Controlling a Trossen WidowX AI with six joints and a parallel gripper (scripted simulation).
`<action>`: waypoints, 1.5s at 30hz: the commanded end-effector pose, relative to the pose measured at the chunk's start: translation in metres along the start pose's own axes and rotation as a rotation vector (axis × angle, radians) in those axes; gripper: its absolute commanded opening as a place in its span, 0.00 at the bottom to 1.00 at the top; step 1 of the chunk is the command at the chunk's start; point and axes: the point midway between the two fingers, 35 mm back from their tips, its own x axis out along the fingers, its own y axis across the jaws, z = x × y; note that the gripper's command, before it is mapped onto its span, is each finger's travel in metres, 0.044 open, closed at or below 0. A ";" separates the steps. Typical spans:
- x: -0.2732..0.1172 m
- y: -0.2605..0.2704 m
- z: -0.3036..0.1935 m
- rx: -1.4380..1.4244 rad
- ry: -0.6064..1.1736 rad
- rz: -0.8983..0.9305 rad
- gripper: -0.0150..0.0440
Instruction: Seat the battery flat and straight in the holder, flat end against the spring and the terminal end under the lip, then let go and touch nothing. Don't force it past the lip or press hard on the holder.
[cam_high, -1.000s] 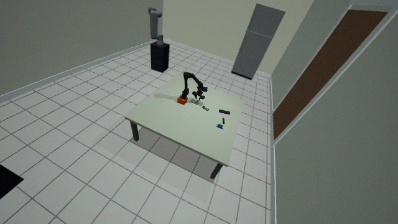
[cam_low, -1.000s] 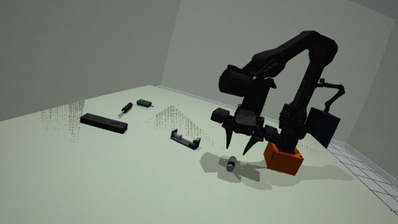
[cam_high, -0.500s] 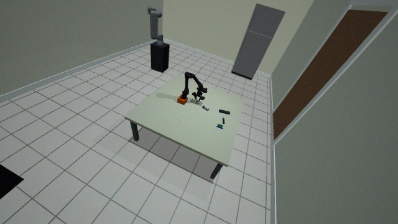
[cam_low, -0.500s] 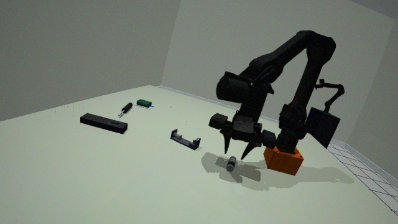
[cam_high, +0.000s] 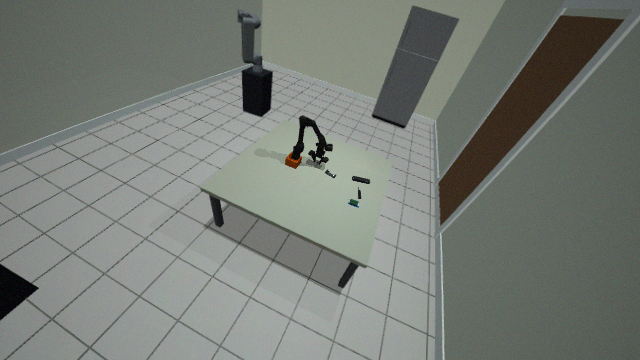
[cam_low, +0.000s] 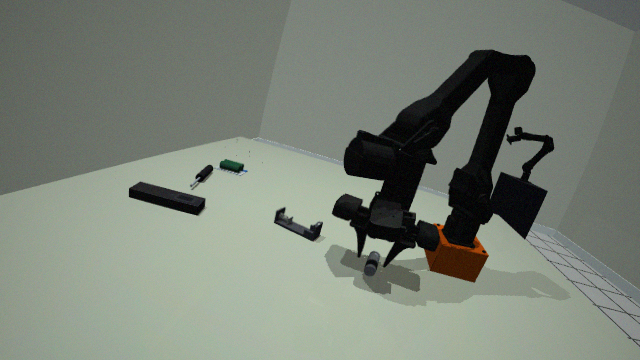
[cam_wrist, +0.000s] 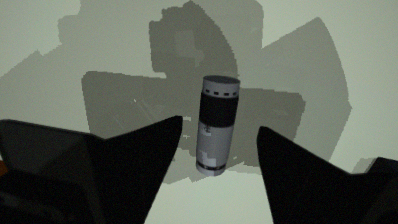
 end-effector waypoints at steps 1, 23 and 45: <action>0.008 0.002 -0.001 -0.005 0.002 0.004 0.65; -0.006 0.001 -0.001 -0.005 0.002 0.004 0.37; -0.058 -0.077 -0.004 0.777 0.003 -0.005 0.37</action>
